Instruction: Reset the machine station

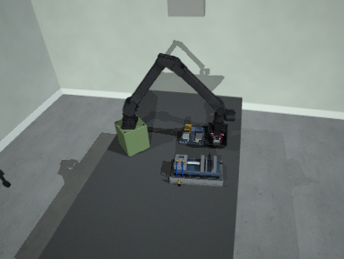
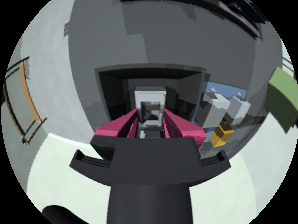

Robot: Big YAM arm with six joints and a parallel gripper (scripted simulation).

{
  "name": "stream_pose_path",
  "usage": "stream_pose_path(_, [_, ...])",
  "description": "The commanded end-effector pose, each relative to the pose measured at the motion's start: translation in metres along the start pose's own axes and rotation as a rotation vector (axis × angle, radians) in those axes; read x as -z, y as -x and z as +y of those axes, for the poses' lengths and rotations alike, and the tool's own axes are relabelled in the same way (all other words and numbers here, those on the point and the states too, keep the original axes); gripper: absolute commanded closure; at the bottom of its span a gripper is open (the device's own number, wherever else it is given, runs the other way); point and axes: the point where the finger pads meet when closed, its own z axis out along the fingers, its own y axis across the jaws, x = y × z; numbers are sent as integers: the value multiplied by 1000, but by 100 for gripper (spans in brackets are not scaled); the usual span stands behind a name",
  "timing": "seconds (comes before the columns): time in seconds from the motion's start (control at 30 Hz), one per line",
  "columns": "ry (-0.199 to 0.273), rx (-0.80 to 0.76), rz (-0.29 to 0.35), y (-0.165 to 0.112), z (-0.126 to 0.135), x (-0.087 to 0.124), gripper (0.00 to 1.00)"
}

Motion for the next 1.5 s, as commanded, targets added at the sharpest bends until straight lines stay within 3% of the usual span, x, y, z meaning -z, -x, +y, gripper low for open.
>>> stream_pose_path(0.0, [48, 14, 11, -9, 16, 21, 100])
stream_pose_path(0.17, [48, 14, 11, -9, 16, 21, 100])
stream_pose_path(0.2, [48, 14, 11, -9, 16, 21, 36])
stream_pose_path(1.47, [47, 14, 11, -9, 16, 23, 36])
